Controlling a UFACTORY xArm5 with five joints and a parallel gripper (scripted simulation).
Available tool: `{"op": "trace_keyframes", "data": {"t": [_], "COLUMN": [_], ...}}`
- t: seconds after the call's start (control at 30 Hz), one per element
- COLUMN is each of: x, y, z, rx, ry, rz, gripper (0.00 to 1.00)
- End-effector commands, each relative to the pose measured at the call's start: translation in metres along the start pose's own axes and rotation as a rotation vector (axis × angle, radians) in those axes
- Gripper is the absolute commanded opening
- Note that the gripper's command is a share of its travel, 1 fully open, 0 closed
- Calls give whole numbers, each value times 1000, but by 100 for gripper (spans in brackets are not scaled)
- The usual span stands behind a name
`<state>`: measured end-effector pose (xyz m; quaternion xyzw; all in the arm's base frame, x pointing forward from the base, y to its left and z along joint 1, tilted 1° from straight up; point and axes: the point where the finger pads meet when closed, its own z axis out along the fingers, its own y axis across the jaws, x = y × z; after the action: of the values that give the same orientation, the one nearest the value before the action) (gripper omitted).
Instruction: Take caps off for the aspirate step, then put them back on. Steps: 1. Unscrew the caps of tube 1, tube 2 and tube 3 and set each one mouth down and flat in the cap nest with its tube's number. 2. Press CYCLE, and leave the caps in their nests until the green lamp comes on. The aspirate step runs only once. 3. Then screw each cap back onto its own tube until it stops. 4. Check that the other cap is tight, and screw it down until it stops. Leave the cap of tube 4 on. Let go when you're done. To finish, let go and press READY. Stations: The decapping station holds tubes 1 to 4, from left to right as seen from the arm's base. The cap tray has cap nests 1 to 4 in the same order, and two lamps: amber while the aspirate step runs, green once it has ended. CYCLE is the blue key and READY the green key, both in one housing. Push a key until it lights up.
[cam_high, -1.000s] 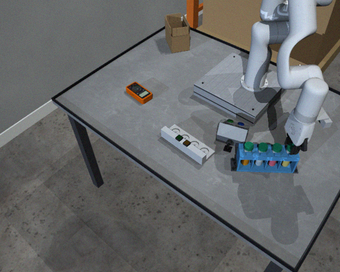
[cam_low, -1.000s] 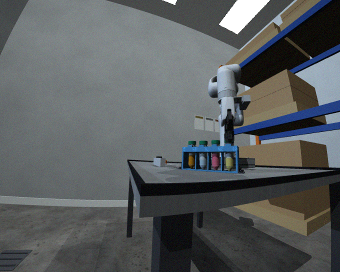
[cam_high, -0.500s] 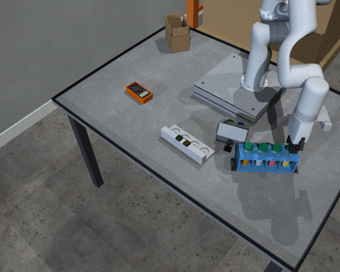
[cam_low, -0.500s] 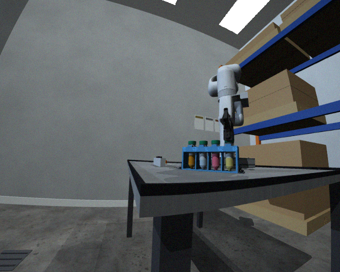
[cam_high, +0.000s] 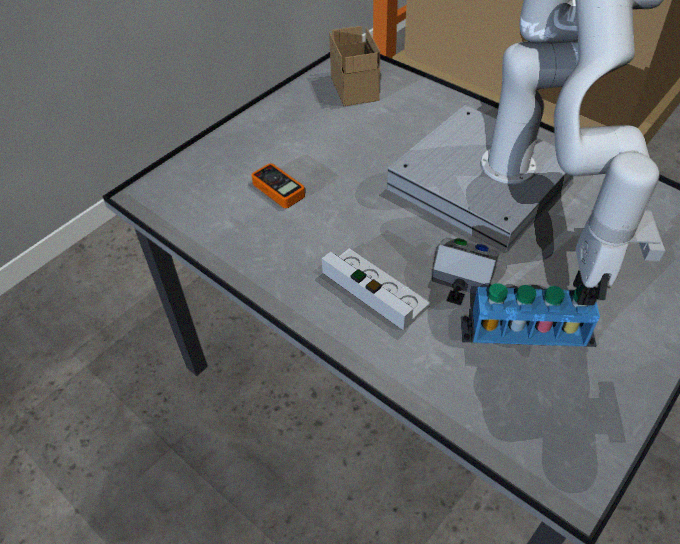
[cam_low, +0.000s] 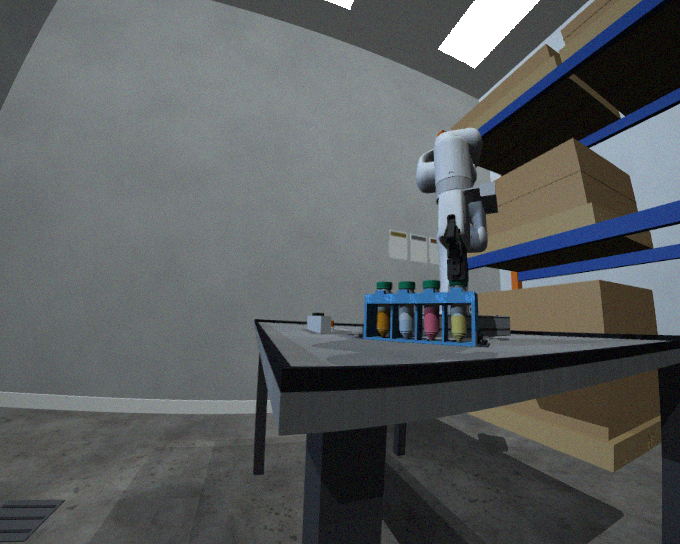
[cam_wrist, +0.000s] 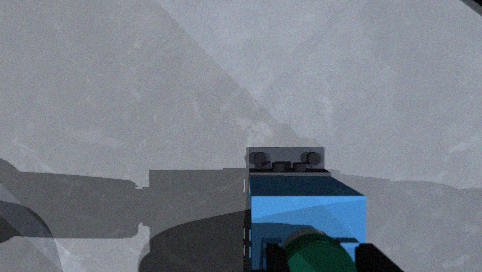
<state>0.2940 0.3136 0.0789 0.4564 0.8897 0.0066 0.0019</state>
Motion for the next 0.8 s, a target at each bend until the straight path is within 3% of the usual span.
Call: {"op": "trace_keyframes", "data": {"t": [0.0,0.2,0.6,0.77], "x": [0,0,0,0], "y": [1,1,1,1], "z": [-1,-1,-37,-37], "rx": [-2,-2,-2,-2], "ry": [11,11,11,11], "rz": [0,0,0,0], "gripper": [0,0,0,0]}}
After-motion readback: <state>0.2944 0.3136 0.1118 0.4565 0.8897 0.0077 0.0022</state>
